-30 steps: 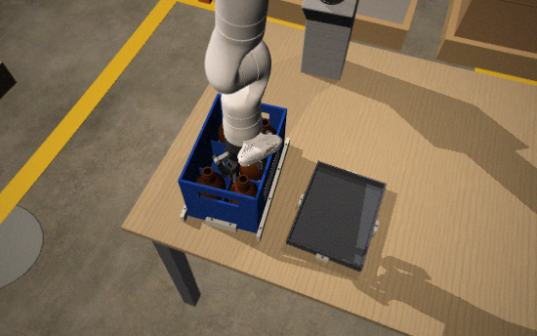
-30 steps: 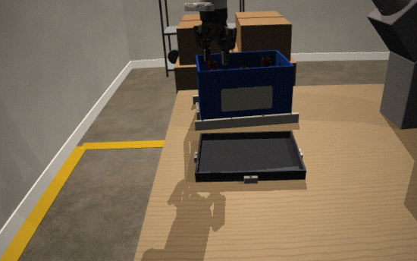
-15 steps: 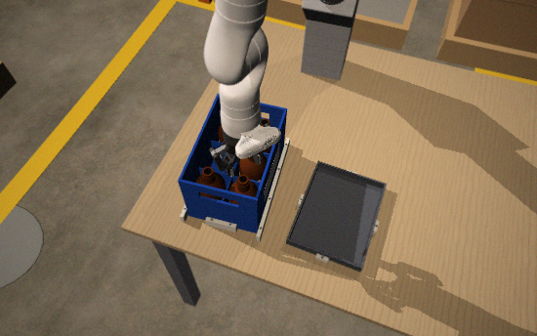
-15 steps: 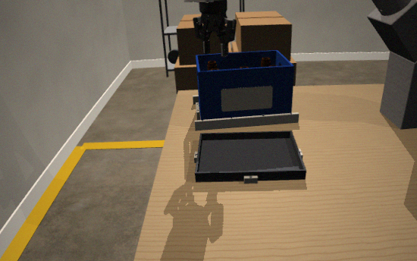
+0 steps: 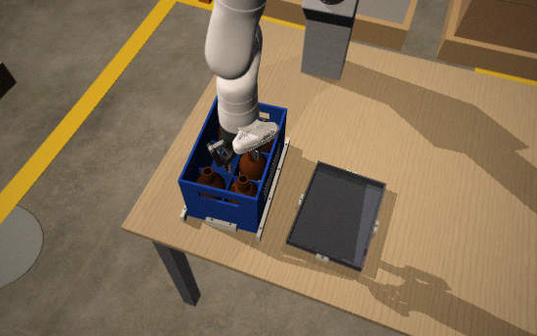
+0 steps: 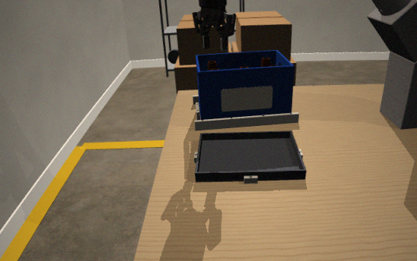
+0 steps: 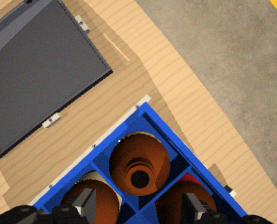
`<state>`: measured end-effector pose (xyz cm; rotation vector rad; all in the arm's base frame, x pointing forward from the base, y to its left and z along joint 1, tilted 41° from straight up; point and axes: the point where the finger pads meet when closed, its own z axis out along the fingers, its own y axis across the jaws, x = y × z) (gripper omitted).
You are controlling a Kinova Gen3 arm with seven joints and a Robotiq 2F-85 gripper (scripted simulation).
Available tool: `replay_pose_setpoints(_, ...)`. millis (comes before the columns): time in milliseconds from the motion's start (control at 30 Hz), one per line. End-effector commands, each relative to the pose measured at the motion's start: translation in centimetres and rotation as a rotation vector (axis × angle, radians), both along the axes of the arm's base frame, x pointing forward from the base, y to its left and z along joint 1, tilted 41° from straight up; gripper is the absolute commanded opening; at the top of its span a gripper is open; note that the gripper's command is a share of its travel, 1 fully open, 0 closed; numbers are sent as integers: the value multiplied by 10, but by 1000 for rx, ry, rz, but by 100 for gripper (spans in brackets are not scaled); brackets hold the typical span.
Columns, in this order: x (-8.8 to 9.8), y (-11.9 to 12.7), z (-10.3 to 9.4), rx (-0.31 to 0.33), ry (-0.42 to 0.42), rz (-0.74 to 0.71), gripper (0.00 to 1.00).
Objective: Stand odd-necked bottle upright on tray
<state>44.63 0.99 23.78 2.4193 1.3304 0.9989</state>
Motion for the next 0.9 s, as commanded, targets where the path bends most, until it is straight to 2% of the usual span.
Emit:
replay_pose_setpoints(0,0,1,4,-2,-1,2,64)
replay_pose_setpoints(700,-3,0,8,-2,-1,2,64)
replay_pose_setpoints(733,-3,0,8,-2,-1,2,0)
replay_pose_setpoints(867,-3,0,8,-2,-1,2,0)
